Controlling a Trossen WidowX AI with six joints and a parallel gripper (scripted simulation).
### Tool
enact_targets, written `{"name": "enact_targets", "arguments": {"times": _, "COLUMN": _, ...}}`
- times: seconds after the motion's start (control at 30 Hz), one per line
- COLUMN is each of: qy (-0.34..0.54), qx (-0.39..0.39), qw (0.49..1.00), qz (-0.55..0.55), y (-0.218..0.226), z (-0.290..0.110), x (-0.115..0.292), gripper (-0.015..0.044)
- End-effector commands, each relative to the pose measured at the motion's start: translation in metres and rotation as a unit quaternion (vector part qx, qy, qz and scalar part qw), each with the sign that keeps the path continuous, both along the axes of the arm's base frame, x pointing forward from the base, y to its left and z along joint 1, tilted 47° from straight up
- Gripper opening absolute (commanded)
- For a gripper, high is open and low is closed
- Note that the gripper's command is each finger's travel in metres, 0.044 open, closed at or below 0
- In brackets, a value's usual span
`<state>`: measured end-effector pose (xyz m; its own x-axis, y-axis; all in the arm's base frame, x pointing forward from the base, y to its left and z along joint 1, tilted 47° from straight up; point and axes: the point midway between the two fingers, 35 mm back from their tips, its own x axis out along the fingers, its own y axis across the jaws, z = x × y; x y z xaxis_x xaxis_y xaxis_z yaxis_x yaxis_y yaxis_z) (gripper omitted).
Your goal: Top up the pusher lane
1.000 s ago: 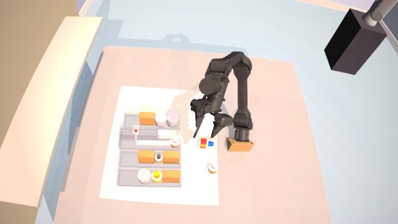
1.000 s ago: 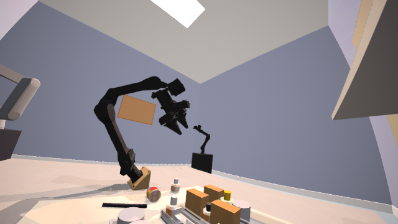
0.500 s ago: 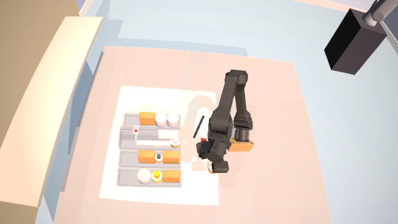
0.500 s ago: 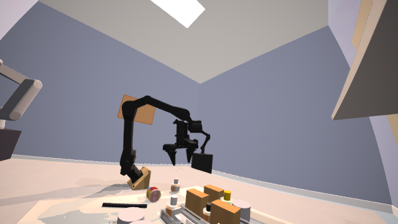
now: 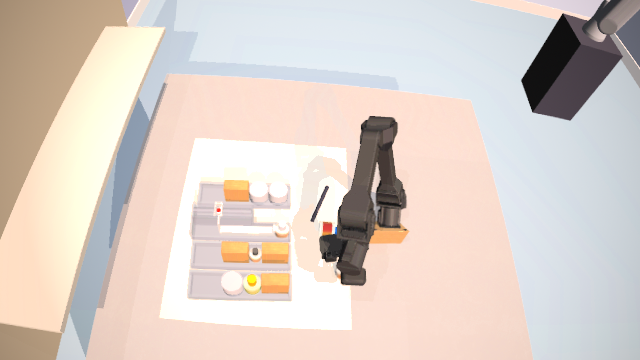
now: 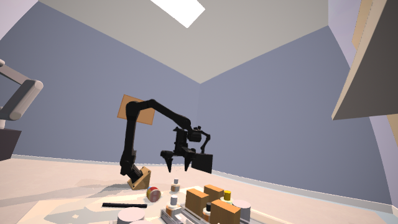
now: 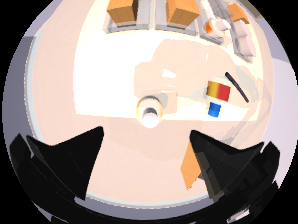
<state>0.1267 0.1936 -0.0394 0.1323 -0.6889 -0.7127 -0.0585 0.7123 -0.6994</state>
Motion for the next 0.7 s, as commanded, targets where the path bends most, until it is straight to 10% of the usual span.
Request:
{"name": "enact_targets", "arguments": {"times": 0.0, "qy": 0.002, "qx": -0.011, "qw": 1.0, "qz": -0.001, "y": -0.021, "z": -0.015, "x": 0.002, "gripper": 0.044}}
{"name": "enact_targets", "arguments": {"times": 0.67, "qy": 0.002, "qx": -0.011, "qw": 1.0, "qz": 0.0, "y": -0.036, "z": -0.031, "x": 0.005, "gripper": 0.044}}
